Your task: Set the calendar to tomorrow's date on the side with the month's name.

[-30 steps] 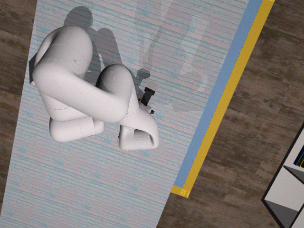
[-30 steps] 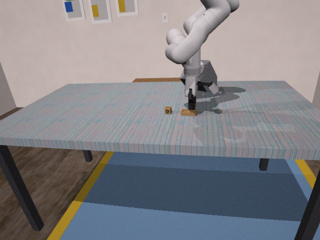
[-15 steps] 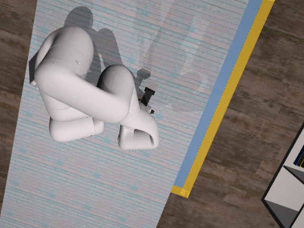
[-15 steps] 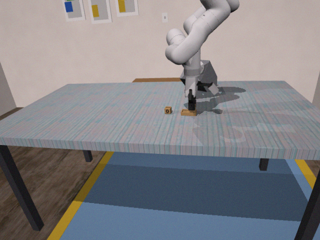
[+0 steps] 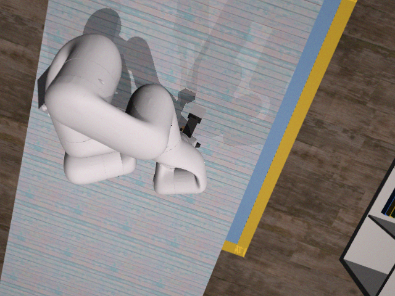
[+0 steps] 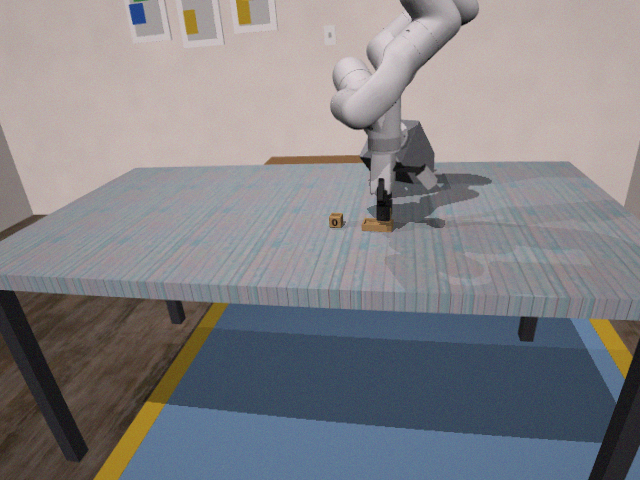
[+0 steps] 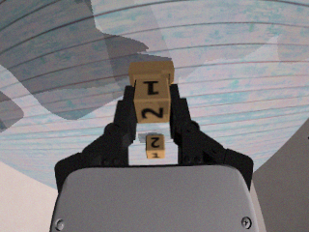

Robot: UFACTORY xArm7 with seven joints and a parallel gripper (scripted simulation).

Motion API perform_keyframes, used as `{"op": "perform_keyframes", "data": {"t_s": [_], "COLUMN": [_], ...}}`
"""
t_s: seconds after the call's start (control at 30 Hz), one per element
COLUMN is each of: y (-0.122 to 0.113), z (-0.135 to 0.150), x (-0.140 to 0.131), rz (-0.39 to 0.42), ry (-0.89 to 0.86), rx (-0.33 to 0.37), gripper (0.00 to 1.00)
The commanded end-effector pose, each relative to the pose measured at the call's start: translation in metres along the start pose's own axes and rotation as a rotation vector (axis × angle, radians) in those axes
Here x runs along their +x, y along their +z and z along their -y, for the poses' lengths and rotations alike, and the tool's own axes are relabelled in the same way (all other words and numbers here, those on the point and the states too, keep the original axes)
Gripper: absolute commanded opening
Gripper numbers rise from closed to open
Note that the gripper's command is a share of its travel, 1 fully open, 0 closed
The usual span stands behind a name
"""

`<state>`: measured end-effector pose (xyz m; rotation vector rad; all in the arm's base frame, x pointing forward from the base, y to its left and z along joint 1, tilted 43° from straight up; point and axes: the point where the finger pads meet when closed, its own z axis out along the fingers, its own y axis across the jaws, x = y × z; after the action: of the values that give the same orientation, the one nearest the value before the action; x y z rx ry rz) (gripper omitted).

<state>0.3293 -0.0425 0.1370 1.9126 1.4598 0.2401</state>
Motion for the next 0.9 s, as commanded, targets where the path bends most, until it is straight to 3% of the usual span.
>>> {"op": "perform_keyframes", "data": {"t_s": [0.0, 0.87], "y": [-0.0004, 0.007], "z": [-0.0006, -0.0006], "x": [0.0004, 0.0004], "rz": [-0.001, -0.001], "ry": [0.0, 0.0], "rx": [-0.001, -0.001], "gripper": [0.27, 0.27]}}
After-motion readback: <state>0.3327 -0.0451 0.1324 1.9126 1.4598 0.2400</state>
